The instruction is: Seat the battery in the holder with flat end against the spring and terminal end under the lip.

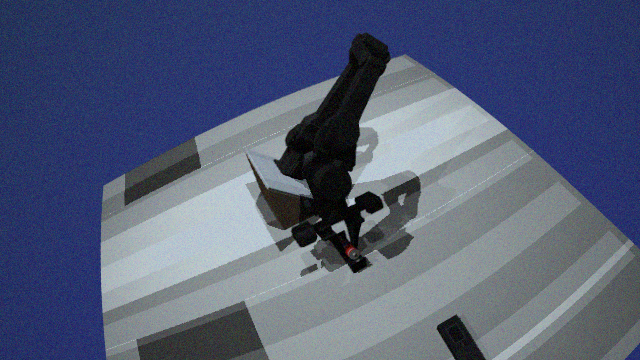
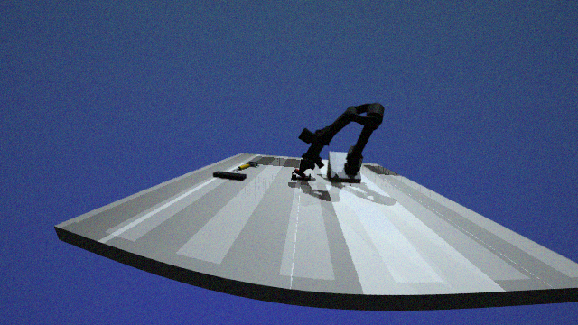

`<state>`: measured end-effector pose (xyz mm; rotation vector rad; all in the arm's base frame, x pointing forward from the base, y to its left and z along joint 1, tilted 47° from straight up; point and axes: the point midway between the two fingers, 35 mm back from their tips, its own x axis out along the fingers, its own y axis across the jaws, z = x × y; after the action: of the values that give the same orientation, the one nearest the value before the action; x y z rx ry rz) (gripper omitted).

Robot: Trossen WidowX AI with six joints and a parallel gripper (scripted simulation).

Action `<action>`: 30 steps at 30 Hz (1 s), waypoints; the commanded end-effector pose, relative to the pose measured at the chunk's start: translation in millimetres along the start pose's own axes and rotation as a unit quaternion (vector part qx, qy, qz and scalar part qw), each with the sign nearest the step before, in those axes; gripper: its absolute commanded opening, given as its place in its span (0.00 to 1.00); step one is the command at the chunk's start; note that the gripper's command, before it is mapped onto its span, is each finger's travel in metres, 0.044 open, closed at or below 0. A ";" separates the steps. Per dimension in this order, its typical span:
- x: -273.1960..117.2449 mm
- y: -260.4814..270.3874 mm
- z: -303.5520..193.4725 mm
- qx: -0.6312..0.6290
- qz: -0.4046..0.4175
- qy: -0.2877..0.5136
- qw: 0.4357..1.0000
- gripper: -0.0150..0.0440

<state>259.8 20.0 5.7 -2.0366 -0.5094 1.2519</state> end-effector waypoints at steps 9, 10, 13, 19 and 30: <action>-3.6 -0.2 11.3 -0.010 -0.005 0.007 1.000 0.38; -4.0 -0.1 12.2 -0.011 -0.005 0.007 1.000 0.38; -4.9 -0.1 14.0 -0.011 -0.005 0.007 1.000 0.38; -6.4 -0.1 17.1 -0.011 -0.002 0.006 1.000 0.38; -6.8 -0.2 18.0 -0.010 0.000 0.003 1.000 0.38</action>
<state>245.3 20.2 6.7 -2.0675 -0.5236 1.2294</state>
